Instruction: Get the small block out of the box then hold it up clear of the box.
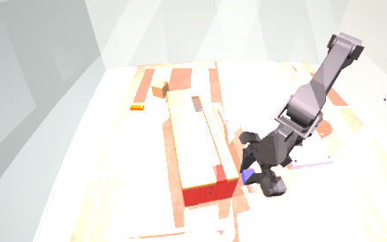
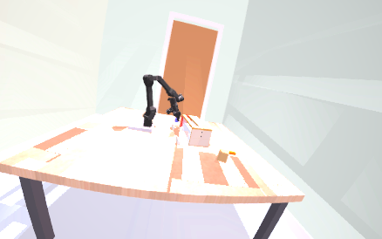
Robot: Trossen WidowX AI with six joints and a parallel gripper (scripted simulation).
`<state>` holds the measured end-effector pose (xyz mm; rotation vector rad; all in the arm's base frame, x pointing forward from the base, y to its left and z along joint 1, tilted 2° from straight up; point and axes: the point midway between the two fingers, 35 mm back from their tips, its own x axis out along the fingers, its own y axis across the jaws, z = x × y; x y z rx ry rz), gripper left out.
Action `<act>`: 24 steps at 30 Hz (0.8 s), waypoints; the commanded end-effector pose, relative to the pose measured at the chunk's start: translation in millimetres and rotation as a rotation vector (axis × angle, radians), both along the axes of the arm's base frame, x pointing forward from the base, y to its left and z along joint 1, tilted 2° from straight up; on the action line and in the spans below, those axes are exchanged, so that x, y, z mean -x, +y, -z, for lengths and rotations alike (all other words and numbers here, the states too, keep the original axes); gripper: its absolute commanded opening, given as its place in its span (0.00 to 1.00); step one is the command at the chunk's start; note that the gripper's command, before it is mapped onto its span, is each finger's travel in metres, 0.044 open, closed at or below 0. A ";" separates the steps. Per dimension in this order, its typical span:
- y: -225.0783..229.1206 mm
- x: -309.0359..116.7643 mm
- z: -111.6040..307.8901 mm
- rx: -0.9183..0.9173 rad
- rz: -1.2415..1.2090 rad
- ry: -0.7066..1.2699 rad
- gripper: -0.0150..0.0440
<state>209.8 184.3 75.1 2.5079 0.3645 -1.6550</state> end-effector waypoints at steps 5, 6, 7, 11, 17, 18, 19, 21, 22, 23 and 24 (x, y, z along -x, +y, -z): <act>-6.3 -3.3 -36.8 -0.022 -0.127 -0.010 0.25; -7.8 -3.5 -43.1 -0.025 -0.150 -0.014 0.25; -9.5 -3.6 -49.5 -0.029 -0.174 -0.019 0.25; -17.2 -2.6 -74.6 -0.043 -0.268 -0.045 0.25; -27.1 1.7 -102.3 -0.055 -0.373 -0.085 0.25; -27.1 1.7 -102.3 -0.055 -0.373 -0.085 0.25; -27.1 1.7 -102.3 -0.055 -0.373 -0.085 0.25; -27.1 1.7 -102.3 -0.055 -0.373 -0.085 0.25; -27.1 1.7 -102.3 -0.055 -0.373 -0.085 0.25; -27.1 1.7 -102.3 -0.055 -0.373 -0.085 0.25; -27.1 1.7 -102.3 -0.055 -0.373 -0.085 0.25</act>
